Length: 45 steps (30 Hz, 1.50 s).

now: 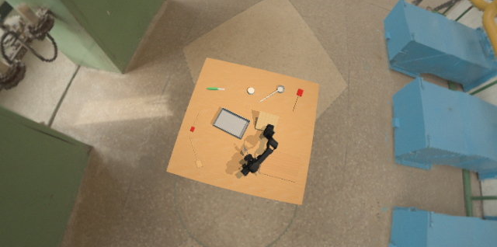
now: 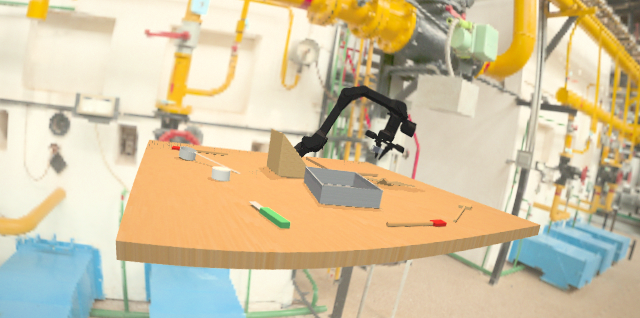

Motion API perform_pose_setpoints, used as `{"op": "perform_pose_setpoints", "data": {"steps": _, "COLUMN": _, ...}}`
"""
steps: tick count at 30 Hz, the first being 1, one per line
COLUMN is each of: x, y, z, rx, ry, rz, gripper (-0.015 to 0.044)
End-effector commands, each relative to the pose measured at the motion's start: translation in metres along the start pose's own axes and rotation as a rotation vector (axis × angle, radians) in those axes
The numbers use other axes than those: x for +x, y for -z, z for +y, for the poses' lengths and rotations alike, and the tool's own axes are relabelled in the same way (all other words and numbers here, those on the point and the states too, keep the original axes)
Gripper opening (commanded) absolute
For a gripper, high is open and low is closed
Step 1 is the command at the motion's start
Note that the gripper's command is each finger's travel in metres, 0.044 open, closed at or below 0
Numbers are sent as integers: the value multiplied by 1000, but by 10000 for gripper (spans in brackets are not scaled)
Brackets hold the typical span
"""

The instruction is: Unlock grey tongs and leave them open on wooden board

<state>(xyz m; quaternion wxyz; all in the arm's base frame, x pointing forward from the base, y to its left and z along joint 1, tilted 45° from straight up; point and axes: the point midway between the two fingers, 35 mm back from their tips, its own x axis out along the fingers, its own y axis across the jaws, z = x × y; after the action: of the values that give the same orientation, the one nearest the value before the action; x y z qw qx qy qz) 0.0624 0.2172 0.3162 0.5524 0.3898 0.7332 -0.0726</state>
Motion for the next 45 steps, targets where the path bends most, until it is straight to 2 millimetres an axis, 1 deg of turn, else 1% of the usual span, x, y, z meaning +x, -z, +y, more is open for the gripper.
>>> {"op": "perform_pose_setpoints", "data": {"steps": 1, "x": 2, "y": 5, "z": -4, "rx": -126, "ry": 7, "rz": -19, "gripper": -150}}
{"op": "perform_pose_setpoints", "data": {"steps": 24, "x": 13, "y": 48, "z": -38, "rx": -992, "ry": 71, "rz": -75, "gripper": -150}}
{"op": "perform_pose_setpoints", "data": {"steps": 45, "x": 13, "y": 84, "z": -73, "rx": -1787, "ry": 82, "rz": -107, "gripper": -150}}
